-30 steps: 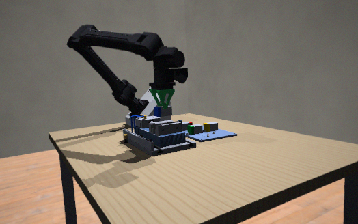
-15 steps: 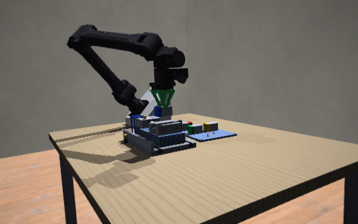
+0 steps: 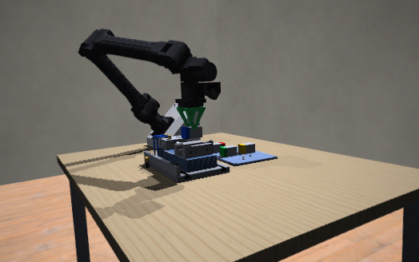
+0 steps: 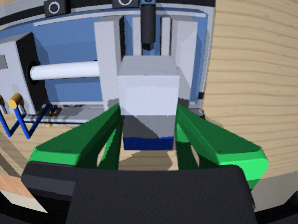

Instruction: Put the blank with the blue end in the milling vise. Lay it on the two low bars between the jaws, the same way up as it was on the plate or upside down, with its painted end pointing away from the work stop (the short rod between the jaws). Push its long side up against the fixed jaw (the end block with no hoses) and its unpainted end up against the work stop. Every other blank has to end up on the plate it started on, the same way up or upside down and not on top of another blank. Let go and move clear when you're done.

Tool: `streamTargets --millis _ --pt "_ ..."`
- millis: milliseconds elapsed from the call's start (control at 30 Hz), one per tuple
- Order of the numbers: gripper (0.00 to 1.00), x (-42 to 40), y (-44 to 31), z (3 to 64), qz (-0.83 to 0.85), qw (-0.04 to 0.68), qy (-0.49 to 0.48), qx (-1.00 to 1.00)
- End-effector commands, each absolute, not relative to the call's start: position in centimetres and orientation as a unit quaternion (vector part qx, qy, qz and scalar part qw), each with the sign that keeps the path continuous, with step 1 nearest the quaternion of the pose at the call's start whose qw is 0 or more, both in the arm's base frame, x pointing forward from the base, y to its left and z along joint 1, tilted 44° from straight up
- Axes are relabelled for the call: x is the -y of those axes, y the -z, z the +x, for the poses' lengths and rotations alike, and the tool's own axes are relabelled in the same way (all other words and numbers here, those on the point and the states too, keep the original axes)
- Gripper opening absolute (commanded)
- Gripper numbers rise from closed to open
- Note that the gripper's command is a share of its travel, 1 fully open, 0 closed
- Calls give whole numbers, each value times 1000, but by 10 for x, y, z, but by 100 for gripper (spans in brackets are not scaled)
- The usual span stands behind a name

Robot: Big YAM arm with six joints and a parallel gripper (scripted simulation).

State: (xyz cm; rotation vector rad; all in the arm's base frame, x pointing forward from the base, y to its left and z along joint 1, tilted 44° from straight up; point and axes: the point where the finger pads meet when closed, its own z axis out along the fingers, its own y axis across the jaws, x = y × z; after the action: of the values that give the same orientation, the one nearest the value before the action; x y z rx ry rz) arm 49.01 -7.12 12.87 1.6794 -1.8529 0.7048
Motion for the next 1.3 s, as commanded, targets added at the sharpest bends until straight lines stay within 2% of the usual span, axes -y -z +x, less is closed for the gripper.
streamTargets --millis 0,1267 --pt "0 77 -129 499 622 264 -265 688" --pt "0 84 -121 496 623 267 -263 687"
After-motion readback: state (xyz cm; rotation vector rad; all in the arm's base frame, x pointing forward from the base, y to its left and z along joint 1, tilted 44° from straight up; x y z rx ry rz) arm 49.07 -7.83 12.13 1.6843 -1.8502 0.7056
